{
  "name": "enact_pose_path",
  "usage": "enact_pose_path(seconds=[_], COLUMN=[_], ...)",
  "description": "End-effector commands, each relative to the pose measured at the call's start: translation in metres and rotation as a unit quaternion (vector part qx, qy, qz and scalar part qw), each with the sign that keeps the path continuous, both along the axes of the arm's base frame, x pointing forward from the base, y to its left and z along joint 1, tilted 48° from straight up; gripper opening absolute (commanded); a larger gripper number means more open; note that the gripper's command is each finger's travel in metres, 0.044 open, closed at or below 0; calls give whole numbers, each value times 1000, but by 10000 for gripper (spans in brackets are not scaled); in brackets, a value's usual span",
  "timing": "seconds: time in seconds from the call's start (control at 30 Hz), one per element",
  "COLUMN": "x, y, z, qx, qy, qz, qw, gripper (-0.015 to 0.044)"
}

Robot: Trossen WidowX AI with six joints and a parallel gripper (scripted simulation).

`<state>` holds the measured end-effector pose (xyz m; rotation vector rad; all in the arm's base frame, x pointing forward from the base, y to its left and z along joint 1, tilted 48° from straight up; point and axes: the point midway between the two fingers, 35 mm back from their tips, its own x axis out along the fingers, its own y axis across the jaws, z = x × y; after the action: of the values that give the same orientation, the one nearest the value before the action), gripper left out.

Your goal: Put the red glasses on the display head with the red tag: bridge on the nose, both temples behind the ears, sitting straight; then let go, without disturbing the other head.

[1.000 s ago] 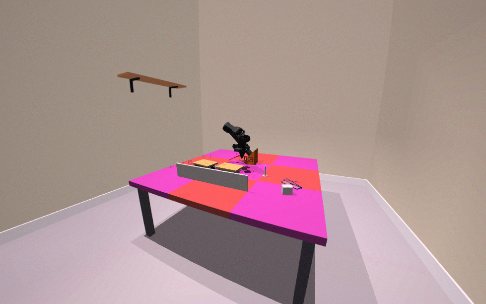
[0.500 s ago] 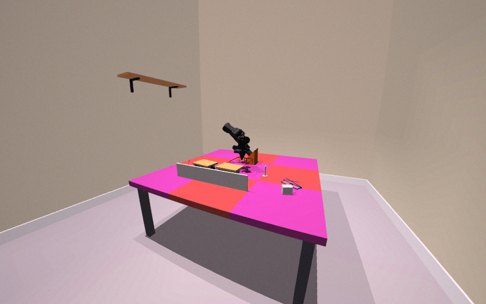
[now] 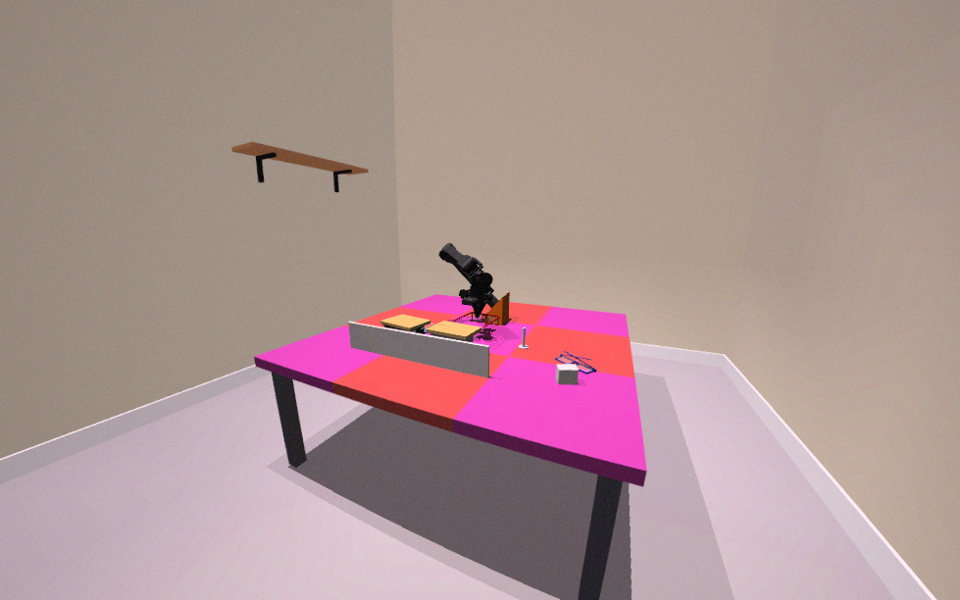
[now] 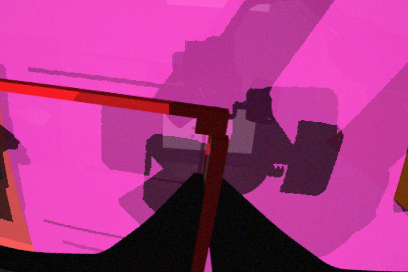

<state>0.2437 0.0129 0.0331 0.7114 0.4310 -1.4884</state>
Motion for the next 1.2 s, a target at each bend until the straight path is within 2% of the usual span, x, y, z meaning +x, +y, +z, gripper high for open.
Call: enact_pose_path(seconds=[0.0,1.17], x=[-1,25], y=[-5,-13], z=[-2,-1], qx=[-3,1], qy=[3,-3], qz=[2,8], qw=[1000,1000], gripper=[0,0])
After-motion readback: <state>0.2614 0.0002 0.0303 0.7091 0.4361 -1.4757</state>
